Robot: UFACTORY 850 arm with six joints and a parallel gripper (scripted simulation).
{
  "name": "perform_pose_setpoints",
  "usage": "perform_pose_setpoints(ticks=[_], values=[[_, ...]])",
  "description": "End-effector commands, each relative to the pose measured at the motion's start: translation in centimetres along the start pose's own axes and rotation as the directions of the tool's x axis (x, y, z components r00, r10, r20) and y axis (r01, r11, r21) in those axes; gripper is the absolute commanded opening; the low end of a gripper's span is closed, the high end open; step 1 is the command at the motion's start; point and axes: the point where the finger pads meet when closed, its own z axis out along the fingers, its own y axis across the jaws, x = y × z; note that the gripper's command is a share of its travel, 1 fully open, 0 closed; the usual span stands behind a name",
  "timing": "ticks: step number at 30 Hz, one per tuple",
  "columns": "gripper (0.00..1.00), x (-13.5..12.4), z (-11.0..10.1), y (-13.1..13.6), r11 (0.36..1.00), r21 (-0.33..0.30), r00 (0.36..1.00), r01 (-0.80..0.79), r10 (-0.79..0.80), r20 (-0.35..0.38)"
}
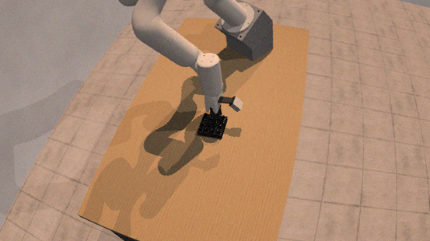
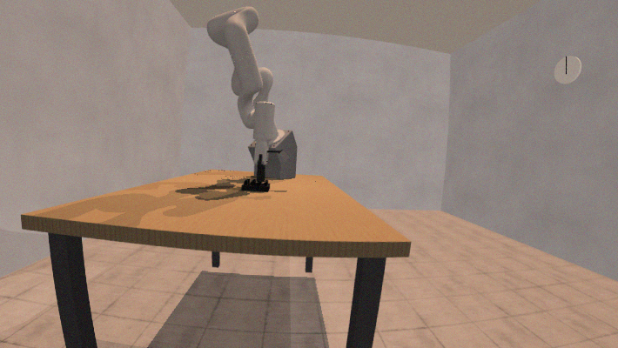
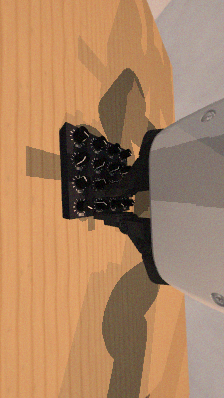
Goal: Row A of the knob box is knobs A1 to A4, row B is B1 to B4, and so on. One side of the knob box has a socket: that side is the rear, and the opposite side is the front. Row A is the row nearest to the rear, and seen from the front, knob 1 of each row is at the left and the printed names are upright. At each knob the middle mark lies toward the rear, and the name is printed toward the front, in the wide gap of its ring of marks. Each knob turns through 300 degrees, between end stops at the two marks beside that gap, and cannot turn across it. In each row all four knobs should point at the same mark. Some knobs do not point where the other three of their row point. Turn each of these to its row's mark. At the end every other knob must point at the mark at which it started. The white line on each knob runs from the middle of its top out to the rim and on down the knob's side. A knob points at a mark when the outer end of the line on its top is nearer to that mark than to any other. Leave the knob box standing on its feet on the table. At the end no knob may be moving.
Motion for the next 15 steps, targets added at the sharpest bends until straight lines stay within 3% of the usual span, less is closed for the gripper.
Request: perform_pose_setpoints(ticks=[1, 15], values=[[0.19, 0.01, -0.03, 0.05, 1.0, -0.001, 1.0, 0.0, 0.0, 0.0], [0.19, 0.01, -0.27, 0.06, 1.0, -0.001, 1.0, 0.0, 0.0, 0.0]])
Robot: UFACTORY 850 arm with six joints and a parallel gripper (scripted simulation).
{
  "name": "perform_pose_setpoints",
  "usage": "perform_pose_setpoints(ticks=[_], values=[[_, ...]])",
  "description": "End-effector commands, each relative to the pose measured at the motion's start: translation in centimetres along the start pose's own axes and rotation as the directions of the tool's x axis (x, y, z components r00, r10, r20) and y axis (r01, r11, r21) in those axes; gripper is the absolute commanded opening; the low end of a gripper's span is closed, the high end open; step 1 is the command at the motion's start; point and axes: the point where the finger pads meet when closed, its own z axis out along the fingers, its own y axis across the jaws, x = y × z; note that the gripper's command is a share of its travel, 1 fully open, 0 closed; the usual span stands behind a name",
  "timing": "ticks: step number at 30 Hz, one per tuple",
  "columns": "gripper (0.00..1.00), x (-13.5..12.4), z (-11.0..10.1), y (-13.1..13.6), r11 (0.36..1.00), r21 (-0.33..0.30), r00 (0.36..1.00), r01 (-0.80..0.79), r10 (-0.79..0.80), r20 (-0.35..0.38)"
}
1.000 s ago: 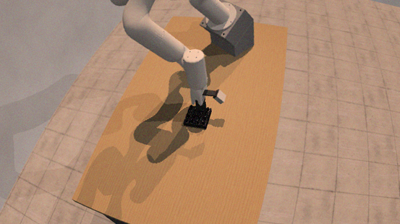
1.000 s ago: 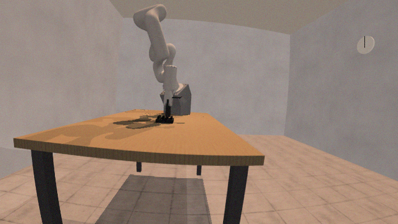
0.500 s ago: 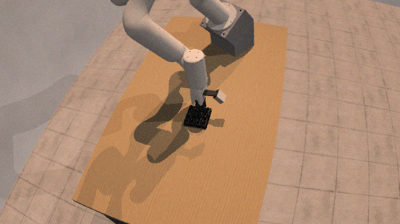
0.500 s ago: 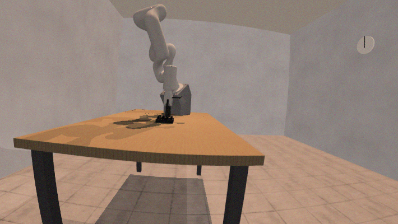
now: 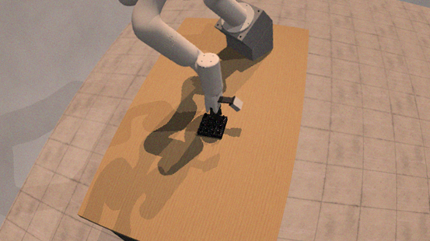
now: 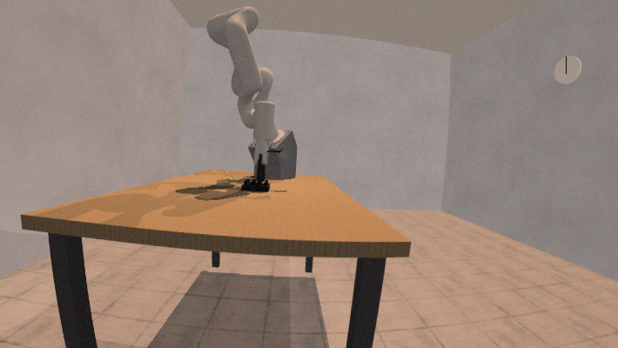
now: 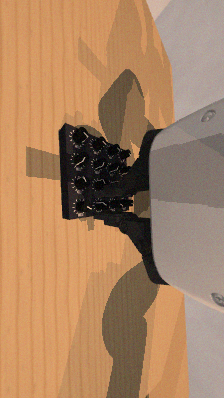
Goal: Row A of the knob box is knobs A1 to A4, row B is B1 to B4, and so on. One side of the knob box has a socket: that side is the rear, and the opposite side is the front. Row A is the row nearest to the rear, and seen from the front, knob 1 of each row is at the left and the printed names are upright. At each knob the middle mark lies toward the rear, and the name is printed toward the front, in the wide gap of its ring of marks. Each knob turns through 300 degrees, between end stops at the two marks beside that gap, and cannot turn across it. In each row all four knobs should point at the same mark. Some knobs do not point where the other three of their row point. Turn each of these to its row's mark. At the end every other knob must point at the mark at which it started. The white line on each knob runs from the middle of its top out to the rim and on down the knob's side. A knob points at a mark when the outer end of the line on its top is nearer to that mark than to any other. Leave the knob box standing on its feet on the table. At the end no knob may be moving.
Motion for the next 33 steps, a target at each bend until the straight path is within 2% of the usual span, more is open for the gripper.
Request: perform_pose_setpoints(ticks=[1, 14, 33], values=[[0.19, 0.0, -0.3, 0.0, 1.0, 0.0, 1.0, 0.0, 0.0, 0.0], [0.19, 0.0, -3.3, 0.0, 1.0, 0.0, 1.0, 0.0, 0.0, 0.0], [0.19, 0.0, -3.5, 0.0, 1.0, 0.0, 1.0, 0.002, -0.002, 0.0]])
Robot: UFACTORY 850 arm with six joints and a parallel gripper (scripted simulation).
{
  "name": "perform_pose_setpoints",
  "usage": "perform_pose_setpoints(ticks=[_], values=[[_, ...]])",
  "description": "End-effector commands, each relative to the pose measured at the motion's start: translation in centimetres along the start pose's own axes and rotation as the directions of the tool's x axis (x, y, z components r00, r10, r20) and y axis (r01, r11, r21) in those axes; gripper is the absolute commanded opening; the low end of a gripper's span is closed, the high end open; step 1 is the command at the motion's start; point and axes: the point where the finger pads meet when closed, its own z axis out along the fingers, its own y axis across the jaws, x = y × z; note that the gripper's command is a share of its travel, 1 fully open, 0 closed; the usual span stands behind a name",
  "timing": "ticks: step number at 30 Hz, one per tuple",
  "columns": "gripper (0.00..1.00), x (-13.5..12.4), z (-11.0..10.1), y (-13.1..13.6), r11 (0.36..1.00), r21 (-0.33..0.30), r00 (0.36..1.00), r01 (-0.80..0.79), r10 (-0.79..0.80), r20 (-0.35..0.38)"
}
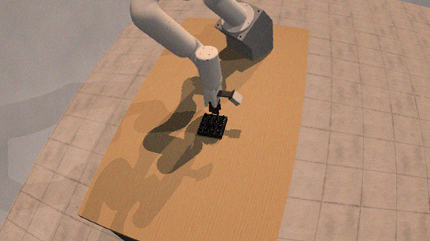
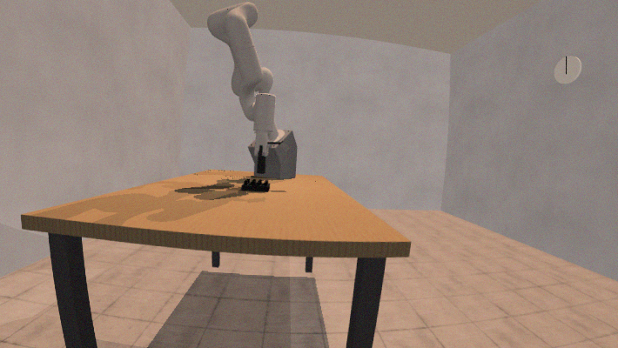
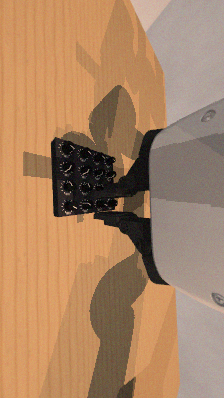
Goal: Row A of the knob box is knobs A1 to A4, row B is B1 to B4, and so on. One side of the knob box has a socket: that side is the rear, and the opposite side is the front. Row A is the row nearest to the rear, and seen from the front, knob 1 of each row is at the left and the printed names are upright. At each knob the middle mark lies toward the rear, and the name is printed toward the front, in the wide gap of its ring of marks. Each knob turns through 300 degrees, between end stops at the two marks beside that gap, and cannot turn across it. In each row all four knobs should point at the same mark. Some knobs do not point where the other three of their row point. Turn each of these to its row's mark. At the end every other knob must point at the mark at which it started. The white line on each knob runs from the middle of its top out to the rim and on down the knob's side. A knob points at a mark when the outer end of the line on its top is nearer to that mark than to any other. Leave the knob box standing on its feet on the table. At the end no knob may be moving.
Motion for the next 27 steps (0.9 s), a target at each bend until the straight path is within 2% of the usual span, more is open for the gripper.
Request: perform_pose_setpoints(ticks=[1, 7, 16, 18, 20, 27], values=[[0.19, 0.01, -0.03, 0.04, 1.0, -0.001, 1.0, 0.002, -0.002, 0.0], [0.19, 0.01, -0.16, 0.04, 0.994, -0.001, 0.994, 0.109, -0.109, 0.0], [0.19, 0.01, -0.46, 0.02, 0.931, -0.001, 0.931, 0.365, -0.365, 0.0], [0.19, 0.01, -0.46, 0.02, 0.931, -0.001, 0.931, 0.365, -0.365, 0.0], [0.19, 0.01, -0.58, 0.02, 0.89, -0.001, 0.89, 0.456, -0.456, 0.0], [0.19, 0.01, -0.78, 0.0, 0.796, -0.001, 0.796, 0.605, -0.605, 0.0]])
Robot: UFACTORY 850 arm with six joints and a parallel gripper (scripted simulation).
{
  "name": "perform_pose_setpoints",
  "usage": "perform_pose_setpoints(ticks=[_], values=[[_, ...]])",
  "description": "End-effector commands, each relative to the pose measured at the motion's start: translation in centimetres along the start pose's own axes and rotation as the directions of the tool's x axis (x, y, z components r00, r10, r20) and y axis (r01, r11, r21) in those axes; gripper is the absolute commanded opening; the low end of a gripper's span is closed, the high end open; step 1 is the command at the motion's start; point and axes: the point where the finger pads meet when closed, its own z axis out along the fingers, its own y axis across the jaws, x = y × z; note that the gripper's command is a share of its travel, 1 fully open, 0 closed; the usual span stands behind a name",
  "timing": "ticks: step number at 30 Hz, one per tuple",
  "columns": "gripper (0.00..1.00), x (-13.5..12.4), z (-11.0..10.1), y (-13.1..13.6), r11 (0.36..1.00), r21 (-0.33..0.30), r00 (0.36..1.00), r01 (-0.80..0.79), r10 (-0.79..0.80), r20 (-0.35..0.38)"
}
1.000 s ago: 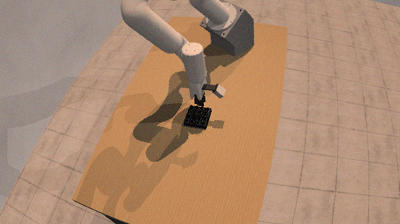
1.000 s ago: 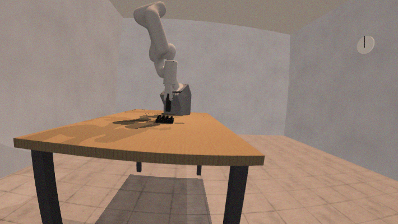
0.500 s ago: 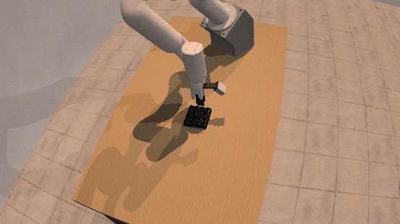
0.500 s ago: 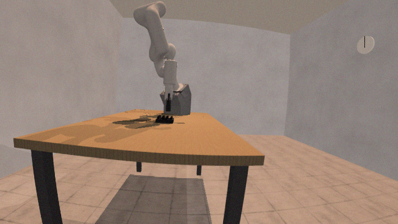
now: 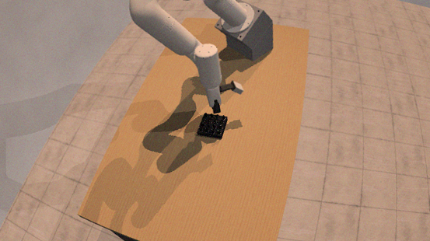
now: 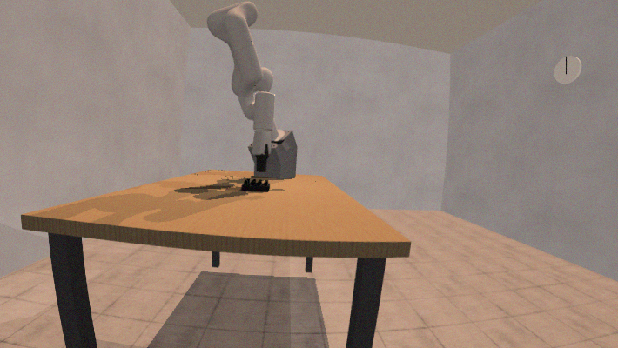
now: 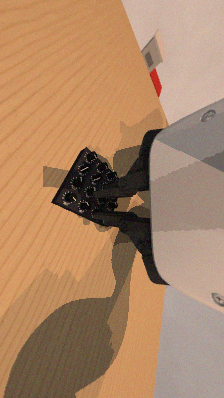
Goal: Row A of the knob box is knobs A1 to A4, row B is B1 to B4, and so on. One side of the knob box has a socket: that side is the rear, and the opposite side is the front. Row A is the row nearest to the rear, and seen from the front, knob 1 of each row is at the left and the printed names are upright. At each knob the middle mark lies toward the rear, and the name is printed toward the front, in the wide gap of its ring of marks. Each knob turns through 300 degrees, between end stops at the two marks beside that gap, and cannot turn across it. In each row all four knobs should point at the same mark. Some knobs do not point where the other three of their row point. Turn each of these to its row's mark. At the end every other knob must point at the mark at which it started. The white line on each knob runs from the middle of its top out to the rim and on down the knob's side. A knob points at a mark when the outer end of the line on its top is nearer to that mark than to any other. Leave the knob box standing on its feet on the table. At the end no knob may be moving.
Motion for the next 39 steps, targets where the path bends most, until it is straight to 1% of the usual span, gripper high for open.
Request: perform_pose_setpoints(ticks=[1, 6, 8, 9, 15, 23, 25, 26, 27, 30, 37, 39], values=[[0.19, 0.0, -0.2, 0.0, 0.988, 0.019, 0.988, 0.154, -0.154, -0.001], [0.19, 0.0, -0.4, 0.0, 0.959, 0.018, 0.959, 0.283, -0.283, -0.003], [0.19, 0.0, -0.4, 0.0, 0.959, 0.018, 0.959, 0.283, -0.283, -0.003], [0.19, 0.0, -0.4, 0.0, 0.934, 0.018, 0.934, 0.357, -0.357, -0.005], [0.19, 0.0, -0.6, 0.0, 0.873, 0.017, 0.873, 0.488, -0.488, -0.007], [0.19, 0.0, -0.8, 0.0, 0.751, 0.015, 0.752, 0.66, -0.66, -0.011], [0.19, 0.0, -0.8, 0.0, 0.751, 0.015, 0.752, 0.66, -0.66, -0.011], [0.19, 0.0, -0.9, 0.0, 0.706, 0.014, 0.706, 0.708, -0.708, -0.012], [0.19, 0.0, -1.0, 0.0, 0.683, 0.014, 0.683, 0.731, -0.731, -0.012], [0.19, 0.0, -1.0, 0.0, 0.631, 0.013, 0.631, 0.776, -0.776, -0.013], [0.19, 0.0, -1.2, 0.0, 0.477, 0.01, 0.477, 0.879, -0.879, -0.015], [0.19, 0.0, -1.3, 0.0, 0.442, 0.009, 0.442, 0.897, -0.897, -0.016]])
